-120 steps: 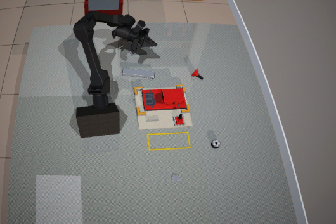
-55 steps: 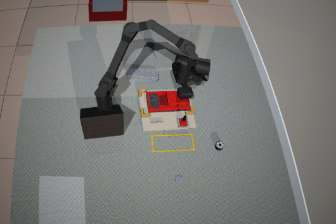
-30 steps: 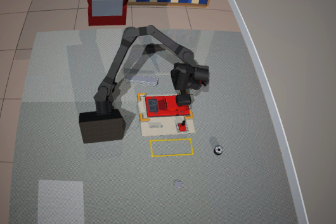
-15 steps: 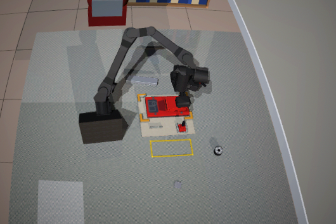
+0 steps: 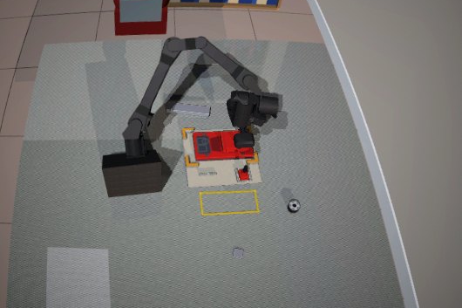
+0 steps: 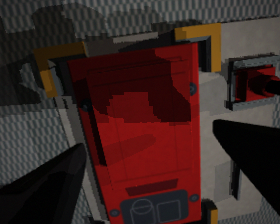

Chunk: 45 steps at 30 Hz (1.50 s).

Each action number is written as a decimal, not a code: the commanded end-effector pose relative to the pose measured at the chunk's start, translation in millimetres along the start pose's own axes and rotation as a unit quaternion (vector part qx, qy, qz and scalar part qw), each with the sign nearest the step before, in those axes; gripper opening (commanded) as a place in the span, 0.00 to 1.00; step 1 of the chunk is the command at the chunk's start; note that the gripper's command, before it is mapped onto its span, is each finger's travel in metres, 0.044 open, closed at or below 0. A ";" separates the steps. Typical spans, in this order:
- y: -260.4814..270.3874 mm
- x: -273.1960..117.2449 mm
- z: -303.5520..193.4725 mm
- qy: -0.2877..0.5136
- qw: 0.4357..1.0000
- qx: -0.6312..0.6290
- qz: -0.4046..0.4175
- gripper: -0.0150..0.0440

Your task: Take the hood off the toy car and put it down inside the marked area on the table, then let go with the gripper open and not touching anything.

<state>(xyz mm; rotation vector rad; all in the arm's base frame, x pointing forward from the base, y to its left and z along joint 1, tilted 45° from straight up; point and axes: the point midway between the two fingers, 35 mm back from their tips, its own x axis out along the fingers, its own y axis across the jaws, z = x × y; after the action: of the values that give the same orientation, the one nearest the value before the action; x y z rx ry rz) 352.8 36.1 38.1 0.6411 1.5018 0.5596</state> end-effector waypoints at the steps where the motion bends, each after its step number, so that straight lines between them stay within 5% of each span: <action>1: 0.7 5.2 -1.4 0.003 1.000 0.003 0.003 1.00; 45: 1.0 25.5 -1.7 0.003 1.000 0.003 0.004 1.00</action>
<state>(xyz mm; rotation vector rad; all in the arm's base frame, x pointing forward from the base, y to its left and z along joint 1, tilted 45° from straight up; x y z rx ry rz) 352.1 51.6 22.7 0.6425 1.5029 0.5610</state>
